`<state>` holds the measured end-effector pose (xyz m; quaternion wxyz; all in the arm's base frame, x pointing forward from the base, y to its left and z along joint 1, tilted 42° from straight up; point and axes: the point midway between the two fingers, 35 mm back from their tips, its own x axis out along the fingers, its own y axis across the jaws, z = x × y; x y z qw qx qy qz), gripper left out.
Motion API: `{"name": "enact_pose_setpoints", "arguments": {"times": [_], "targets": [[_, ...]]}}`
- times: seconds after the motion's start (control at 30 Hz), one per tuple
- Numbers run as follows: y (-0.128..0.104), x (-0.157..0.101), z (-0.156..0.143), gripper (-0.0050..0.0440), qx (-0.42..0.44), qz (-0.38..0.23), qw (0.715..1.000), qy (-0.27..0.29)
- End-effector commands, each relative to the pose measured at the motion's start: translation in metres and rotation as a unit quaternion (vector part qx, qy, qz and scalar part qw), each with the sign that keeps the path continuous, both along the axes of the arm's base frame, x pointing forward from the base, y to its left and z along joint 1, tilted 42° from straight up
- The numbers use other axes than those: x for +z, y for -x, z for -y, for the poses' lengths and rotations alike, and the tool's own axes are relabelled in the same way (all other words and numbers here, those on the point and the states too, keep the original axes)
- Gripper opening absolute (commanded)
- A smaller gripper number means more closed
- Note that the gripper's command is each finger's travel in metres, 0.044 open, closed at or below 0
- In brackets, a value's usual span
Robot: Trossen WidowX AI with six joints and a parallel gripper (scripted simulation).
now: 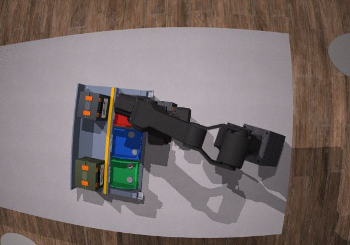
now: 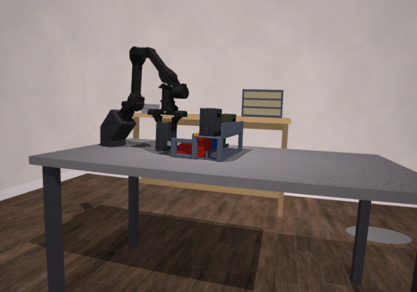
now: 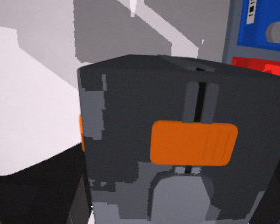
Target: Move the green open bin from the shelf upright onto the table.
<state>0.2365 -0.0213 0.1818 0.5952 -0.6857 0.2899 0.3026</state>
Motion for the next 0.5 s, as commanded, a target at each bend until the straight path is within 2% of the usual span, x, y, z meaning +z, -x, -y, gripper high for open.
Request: {"name": "enact_pose_setpoints", "arguments": {"times": [0.0, 0.47], "targets": [[0.0001, 0.0086, 0.0, 0.0, 0.0, 0.015, 1.0, 0.002], [0.0007, 0.0138, 0.0002, 0.0, -0.002, 0.023, 1.0, 0.002]]}}
